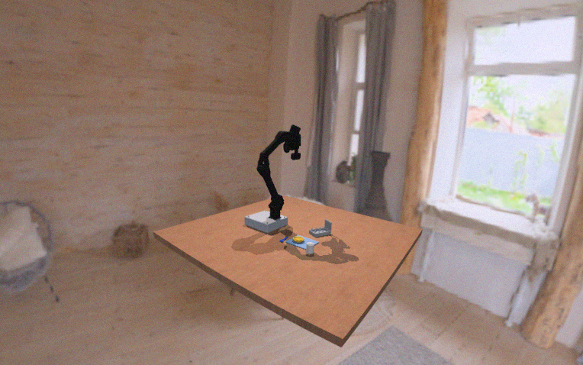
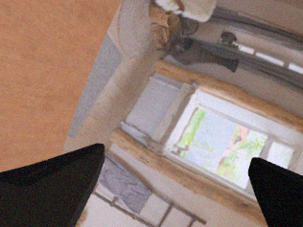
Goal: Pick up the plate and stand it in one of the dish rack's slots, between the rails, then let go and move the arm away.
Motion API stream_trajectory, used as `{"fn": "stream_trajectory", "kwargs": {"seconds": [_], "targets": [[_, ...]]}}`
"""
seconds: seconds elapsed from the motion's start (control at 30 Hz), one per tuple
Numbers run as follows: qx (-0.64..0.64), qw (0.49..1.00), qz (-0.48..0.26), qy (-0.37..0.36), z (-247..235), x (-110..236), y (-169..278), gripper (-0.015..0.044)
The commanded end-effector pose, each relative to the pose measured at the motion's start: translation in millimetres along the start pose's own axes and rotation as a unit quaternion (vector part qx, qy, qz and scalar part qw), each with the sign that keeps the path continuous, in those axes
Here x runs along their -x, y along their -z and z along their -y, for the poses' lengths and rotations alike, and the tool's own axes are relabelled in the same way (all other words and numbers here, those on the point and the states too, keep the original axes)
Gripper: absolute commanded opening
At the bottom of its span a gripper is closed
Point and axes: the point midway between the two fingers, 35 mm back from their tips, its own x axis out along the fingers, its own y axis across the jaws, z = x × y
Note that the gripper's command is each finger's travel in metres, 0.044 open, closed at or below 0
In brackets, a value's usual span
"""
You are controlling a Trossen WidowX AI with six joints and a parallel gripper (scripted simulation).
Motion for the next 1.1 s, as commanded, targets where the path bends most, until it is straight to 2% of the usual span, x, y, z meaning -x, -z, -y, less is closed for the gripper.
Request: {"fn": "stream_trajectory", "kwargs": {"seconds": [0.0,0.53,1.07], "targets": [[-0.002,1.000,-0.001,-0.001,0,0,1,0.0400],[-0.202,0.970,-0.111,-0.080,-51,-18,70,0.0400],[-0.410,0.872,-0.231,-0.131,-119,-9,135,0.0400]]}}
